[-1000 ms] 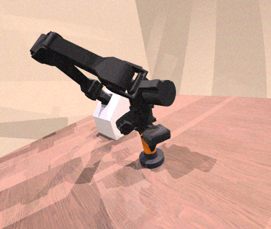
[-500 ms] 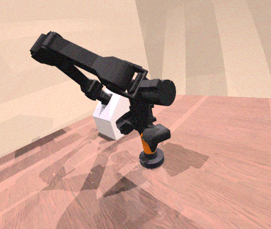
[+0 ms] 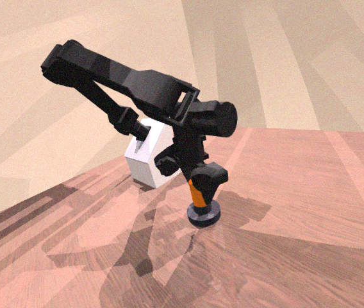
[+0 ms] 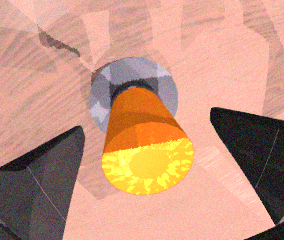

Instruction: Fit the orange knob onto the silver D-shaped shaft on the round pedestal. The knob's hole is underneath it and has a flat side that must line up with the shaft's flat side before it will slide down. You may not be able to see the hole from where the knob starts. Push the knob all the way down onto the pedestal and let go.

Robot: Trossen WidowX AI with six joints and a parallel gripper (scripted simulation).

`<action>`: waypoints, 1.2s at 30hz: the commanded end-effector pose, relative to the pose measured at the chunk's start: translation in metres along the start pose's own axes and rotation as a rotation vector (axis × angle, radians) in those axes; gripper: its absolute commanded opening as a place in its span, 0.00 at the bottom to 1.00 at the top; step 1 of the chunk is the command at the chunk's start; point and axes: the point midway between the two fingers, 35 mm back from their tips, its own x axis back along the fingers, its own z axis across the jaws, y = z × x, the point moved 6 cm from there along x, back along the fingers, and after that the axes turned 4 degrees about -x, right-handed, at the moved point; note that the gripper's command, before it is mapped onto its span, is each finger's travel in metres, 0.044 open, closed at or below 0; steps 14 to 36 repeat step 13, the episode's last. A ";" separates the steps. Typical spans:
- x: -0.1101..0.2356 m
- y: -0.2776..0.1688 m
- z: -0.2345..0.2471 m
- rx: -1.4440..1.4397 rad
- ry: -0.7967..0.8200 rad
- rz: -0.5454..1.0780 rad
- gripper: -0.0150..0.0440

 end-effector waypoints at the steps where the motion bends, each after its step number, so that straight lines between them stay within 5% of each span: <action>1: 0.057 -0.002 0.003 -0.008 0.024 0.016 1.00; 4: 0.085 0.000 0.000 -0.008 0.025 0.014 1.00; 36: 0.086 -0.004 0.001 -0.008 0.025 0.014 1.00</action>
